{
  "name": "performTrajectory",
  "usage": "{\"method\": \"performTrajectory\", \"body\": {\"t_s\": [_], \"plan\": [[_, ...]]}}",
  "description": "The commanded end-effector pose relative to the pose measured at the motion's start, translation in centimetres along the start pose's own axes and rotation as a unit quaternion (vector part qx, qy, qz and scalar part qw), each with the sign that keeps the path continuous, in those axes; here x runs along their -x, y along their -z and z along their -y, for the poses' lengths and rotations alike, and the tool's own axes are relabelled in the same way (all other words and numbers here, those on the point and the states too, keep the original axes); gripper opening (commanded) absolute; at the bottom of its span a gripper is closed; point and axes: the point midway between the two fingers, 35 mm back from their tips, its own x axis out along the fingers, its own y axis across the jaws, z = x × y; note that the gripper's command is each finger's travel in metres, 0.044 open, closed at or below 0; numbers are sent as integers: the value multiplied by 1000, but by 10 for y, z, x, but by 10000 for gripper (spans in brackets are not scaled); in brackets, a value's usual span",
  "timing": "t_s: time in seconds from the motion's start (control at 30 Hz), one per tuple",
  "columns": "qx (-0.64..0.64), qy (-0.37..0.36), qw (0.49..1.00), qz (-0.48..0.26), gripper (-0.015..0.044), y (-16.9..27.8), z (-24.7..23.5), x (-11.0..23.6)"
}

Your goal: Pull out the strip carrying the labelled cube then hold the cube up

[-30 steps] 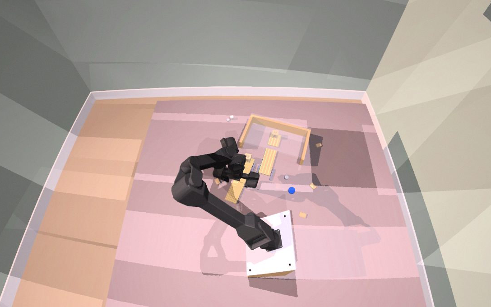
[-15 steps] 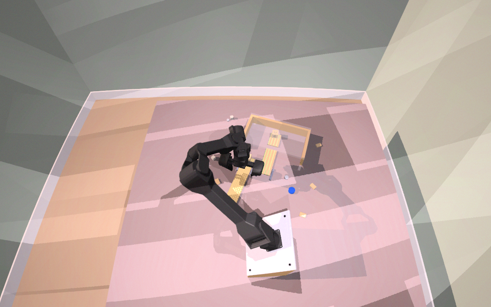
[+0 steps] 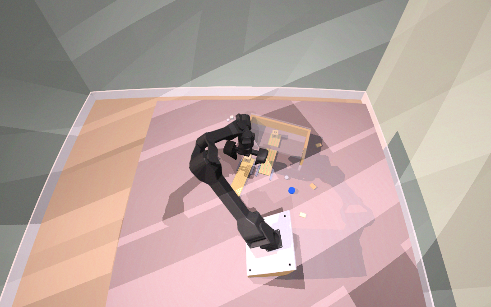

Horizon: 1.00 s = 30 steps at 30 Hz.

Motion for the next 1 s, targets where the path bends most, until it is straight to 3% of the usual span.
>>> {"method": "performTrajectory", "body": {"t_s": [0.0,0.3,0.53,0.97], "plan": [[3,-3,1000,-1,440,-15,-1,1],[4,-3,1000,0,440,-47,-4,5],[4,-3,1000,0,256,-48,-4,-4],[4,-3,1000,0,250,-48,-5,-25]]}}
